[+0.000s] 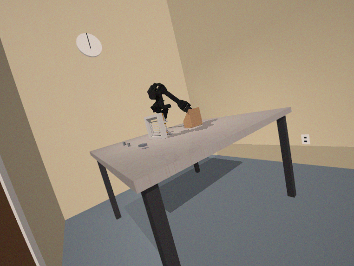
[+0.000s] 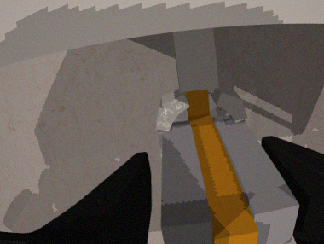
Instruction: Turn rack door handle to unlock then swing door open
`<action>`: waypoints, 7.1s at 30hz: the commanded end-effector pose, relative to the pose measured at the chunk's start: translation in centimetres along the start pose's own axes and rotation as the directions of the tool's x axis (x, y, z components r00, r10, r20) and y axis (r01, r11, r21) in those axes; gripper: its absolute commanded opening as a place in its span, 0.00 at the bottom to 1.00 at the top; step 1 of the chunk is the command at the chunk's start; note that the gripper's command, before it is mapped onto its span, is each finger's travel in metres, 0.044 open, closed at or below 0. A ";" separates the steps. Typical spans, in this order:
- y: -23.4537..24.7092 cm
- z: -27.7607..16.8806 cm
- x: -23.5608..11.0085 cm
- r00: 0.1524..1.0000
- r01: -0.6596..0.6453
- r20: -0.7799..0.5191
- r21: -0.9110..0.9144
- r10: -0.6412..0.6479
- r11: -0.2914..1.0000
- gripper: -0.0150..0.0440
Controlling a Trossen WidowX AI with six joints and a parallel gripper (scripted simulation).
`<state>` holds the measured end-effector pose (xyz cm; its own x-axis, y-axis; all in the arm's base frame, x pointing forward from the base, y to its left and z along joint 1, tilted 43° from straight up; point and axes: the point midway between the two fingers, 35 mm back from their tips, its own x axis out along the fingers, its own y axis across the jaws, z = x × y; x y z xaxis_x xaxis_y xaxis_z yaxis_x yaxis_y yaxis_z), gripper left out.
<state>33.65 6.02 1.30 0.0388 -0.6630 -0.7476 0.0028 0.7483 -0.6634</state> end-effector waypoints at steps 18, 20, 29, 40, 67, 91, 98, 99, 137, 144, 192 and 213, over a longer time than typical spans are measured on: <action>-0.1 0.0 0.2 1.000 0.005 0.001 -0.005 -0.005 1.000 0.27; -0.1 0.0 0.2 1.000 0.005 0.001 -0.037 -0.005 0.999 0.27; -0.1 0.0 0.2 1.000 0.005 0.002 -0.454 -0.005 0.891 0.27; -0.1 0.0 0.2 1.000 0.004 0.001 -0.849 -0.005 0.529 0.27; -0.1 0.0 0.2 1.000 0.000 0.001 -0.938 -0.005 -0.346 0.27; -0.1 0.0 0.2 1.000 0.002 0.001 -0.998 -0.005 0.067 0.73; -0.1 0.0 0.2 1.000 0.003 0.001 -0.916 -0.005 0.402 0.73; -0.1 0.0 0.2 1.000 0.003 0.001 -0.895 -0.005 0.447 0.73; -0.1 0.0 0.2 1.000 0.002 0.001 0.700 -0.005 0.714 0.73; -0.1 0.0 0.2 1.000 0.001 0.001 0.901 -0.005 0.434 0.73; -0.1 0.0 0.2 1.000 -0.002 0.001 0.986 -0.005 -0.169 0.49; -0.1 0.0 0.2 1.000 -0.002 0.001 0.986 -0.005 -0.169 0.27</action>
<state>33.65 5.85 1.20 0.0401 -0.6650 -0.7458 0.9848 -0.0998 0.1419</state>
